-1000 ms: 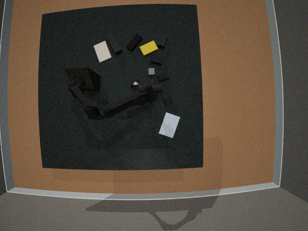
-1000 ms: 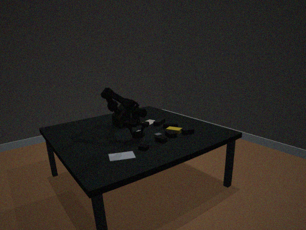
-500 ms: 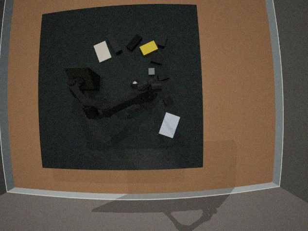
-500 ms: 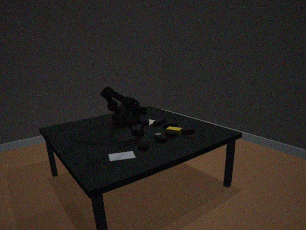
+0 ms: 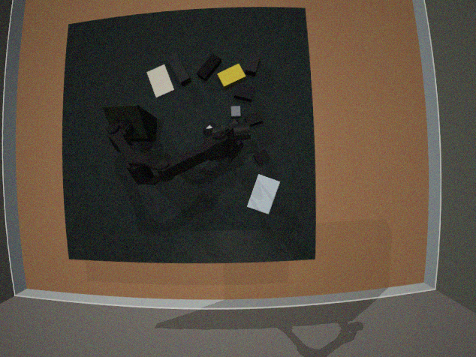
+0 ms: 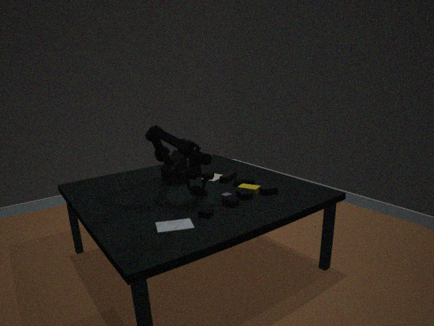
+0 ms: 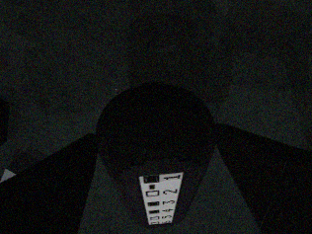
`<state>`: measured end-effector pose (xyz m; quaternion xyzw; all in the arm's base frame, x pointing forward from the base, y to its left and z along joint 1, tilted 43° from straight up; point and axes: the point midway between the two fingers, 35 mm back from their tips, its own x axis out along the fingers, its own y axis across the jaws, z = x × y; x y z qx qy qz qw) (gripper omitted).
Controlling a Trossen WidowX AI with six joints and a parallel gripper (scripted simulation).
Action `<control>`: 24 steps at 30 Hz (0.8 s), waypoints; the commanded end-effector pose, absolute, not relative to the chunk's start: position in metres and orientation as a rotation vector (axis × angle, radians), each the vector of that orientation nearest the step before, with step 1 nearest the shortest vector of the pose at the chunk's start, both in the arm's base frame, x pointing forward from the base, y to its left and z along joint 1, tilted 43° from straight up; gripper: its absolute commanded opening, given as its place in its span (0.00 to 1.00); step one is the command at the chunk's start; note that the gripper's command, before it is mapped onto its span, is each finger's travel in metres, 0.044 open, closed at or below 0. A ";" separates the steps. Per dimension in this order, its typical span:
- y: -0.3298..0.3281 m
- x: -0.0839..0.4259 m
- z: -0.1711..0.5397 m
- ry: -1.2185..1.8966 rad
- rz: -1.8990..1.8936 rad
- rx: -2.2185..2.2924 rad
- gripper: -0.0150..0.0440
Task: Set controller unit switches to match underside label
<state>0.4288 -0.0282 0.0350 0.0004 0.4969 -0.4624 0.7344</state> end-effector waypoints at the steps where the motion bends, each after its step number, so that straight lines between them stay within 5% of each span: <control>1: -0.024 0.426 0.035 1.099 -1.013 -0.001 0.82; 24: -0.008 0.416 0.039 1.101 -1.013 0.000 0.82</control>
